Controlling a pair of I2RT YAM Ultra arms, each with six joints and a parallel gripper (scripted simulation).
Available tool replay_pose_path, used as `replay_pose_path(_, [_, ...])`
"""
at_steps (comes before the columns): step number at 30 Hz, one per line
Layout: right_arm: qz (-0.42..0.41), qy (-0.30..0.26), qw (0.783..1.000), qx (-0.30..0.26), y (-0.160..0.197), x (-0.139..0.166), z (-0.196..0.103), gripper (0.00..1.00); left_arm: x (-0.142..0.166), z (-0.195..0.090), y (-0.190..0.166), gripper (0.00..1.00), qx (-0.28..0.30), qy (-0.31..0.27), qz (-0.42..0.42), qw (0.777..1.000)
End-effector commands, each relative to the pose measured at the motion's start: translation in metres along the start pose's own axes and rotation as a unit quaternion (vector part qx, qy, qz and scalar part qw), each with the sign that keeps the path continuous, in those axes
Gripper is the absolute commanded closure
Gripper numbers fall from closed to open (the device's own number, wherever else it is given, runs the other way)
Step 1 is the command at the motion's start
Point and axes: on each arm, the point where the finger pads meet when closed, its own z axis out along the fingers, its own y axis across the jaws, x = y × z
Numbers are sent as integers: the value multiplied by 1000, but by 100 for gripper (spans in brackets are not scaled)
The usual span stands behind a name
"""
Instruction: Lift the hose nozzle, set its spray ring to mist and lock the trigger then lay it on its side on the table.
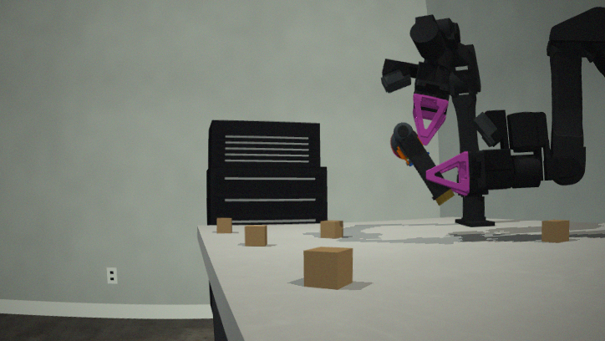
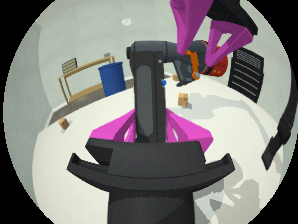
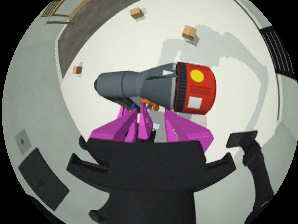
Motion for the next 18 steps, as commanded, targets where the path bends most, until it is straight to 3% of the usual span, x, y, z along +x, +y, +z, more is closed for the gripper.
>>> replay_pose_path(1, [8,-23,999,-39,16,-15,-14,62,-61,8,-3,65,5,-100,-21,995])
replay_pose_path(4, [8,-24,999,-42,16,-16,-17,62,-61,8,-3,65,5,-100,-21,995])
replay_pose_path(6, [6,-16,1000,-21,15,-14,1,62,-61,8,-3,65,4,-100,-21,995])
replay_pose_path(18, [2,-11,1000,-24,21,-14,-1,62,-61,8,-3,65,4,-100,-21,995])
